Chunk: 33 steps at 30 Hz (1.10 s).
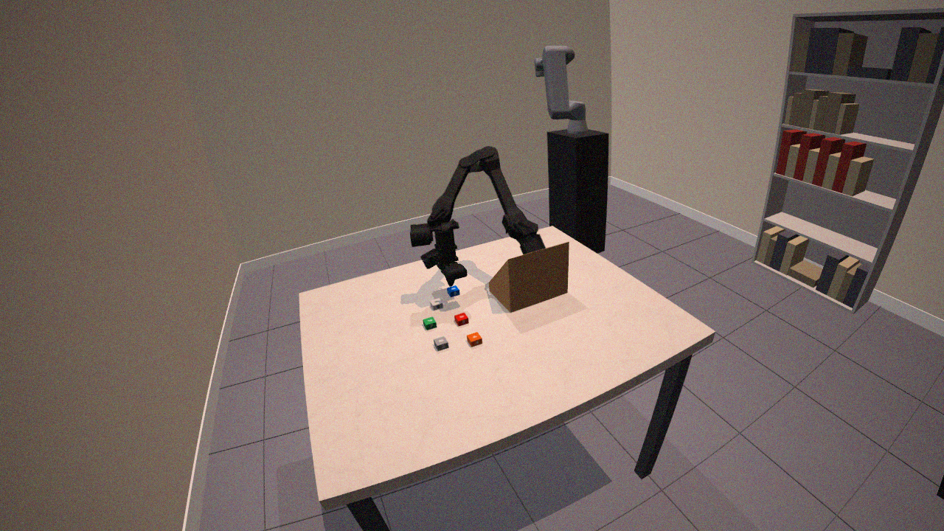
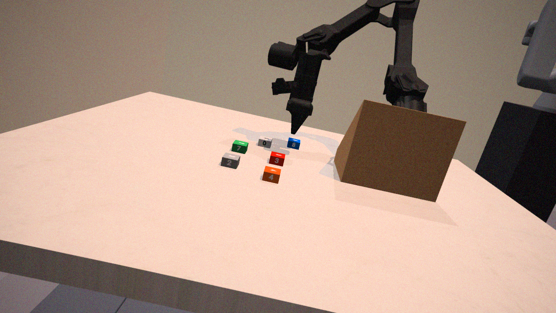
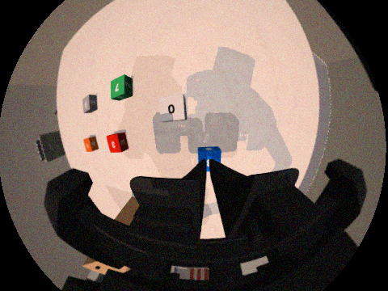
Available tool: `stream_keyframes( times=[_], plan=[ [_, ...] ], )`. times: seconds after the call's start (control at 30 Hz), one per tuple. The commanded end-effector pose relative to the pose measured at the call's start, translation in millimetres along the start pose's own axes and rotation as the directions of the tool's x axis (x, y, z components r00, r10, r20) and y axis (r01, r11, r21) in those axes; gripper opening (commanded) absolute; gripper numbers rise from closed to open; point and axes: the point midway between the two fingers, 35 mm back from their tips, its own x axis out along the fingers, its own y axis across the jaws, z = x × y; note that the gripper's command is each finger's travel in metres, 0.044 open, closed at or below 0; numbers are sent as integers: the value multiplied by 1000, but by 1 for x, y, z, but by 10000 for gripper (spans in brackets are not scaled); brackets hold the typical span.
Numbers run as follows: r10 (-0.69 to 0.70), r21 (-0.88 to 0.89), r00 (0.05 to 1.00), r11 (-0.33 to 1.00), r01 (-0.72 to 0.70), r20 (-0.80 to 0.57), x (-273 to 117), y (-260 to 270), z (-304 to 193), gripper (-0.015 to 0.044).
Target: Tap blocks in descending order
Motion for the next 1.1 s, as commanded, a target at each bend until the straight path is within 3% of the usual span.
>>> stream_keyframes(
  times=[0.0, 0.5, 0.63, 0.83, 1.0, 1.07],
  plan=[
    [5, -10, 1000, 1000, -5, -5, 7, 3, -1, 20],
    [3, -10, 1000, 1000, -3, -5, 22, 2, -2, 20],
    [5, -9, 1000, 1000, -5, -5, -5, 2, -1, 20],
    [8, -9, 1000, 1000, -8, -5, -16, 3, 0, 20],
    [11, -10, 1000, 1000, -11, -6, -80, 3, 1, 20],
    [8, -10, 1000, 1000, -9, -6, -88, 2, 0, 20]
  ],
)
